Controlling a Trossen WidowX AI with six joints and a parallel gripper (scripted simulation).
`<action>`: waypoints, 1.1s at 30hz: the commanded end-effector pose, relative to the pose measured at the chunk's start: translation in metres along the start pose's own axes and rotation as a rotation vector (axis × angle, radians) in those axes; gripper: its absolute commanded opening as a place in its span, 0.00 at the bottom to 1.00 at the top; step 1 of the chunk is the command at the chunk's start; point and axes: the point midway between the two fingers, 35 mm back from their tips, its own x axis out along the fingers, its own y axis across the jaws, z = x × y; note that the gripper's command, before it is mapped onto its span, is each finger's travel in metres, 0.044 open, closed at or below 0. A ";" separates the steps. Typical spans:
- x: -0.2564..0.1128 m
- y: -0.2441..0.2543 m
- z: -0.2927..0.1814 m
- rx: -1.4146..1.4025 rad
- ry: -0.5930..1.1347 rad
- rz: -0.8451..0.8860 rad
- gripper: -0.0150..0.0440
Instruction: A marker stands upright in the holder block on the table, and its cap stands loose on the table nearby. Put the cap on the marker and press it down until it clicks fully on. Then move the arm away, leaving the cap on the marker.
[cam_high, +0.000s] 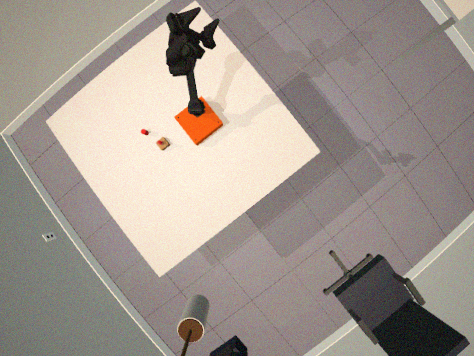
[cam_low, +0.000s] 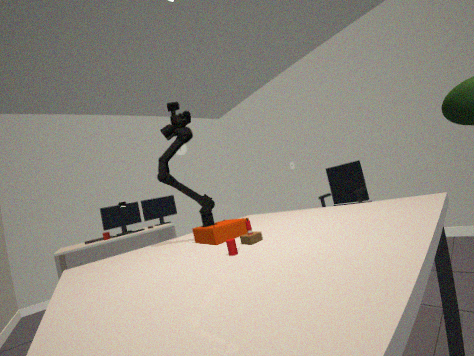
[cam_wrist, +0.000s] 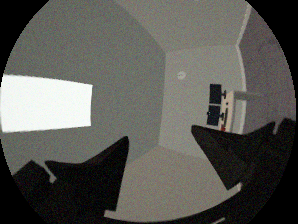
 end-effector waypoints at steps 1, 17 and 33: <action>0.000 0.001 0.002 0.006 -0.006 0.004 0.89; -0.083 0.072 0.201 0.420 -0.540 0.443 0.68; -0.254 0.121 0.296 0.666 -0.861 1.034 0.68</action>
